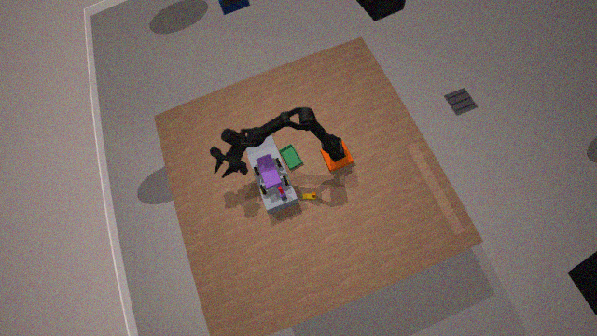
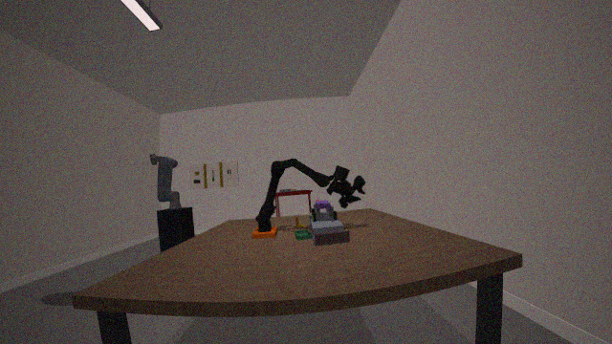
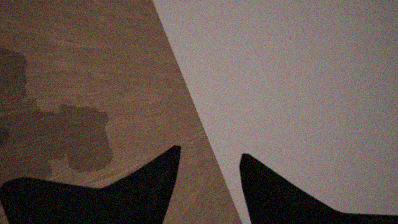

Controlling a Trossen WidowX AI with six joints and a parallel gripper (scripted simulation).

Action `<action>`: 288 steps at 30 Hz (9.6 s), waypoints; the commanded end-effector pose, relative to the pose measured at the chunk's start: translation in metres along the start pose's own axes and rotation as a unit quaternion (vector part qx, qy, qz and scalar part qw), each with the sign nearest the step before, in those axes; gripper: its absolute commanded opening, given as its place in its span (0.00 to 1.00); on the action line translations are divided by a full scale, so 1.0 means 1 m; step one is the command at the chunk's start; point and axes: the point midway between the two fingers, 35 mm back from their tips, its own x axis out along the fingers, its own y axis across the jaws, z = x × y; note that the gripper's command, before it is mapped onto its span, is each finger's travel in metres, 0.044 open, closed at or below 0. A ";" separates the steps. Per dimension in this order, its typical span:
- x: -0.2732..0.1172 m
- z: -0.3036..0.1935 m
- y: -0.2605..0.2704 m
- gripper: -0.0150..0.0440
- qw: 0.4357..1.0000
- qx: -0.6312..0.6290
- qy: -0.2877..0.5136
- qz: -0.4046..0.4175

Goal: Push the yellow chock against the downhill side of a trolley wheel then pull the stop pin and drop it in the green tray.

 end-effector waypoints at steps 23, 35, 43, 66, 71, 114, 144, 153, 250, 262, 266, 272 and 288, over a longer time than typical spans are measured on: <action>0.007 0.169 0.105 0.58 0.835 0.526 0.077 0.143; -0.021 0.229 0.160 0.58 0.677 0.697 0.170 0.163; -0.043 0.240 0.197 0.58 0.547 0.785 0.259 0.135; -0.128 0.219 0.279 0.58 0.133 0.873 0.448 -0.143; -0.149 0.212 0.290 0.58 0.055 0.862 0.451 -0.226; -0.175 0.162 0.347 0.58 -0.085 0.817 0.407 -0.399; -0.163 0.142 0.371 0.58 -0.085 0.817 0.407 -0.399; -0.161 0.137 0.377 0.58 -0.085 0.817 0.407 -0.399; -0.212 0.223 0.269 0.25 0.325 0.754 0.552 -0.144; -0.212 0.223 0.269 0.25 0.470 0.673 0.570 -0.031; -0.212 0.223 0.269 0.25 0.514 0.640 0.571 0.007; -0.212 0.223 0.269 0.25 0.576 0.584 0.568 0.064; -0.213 0.219 0.266 0.25 0.645 0.505 0.556 0.136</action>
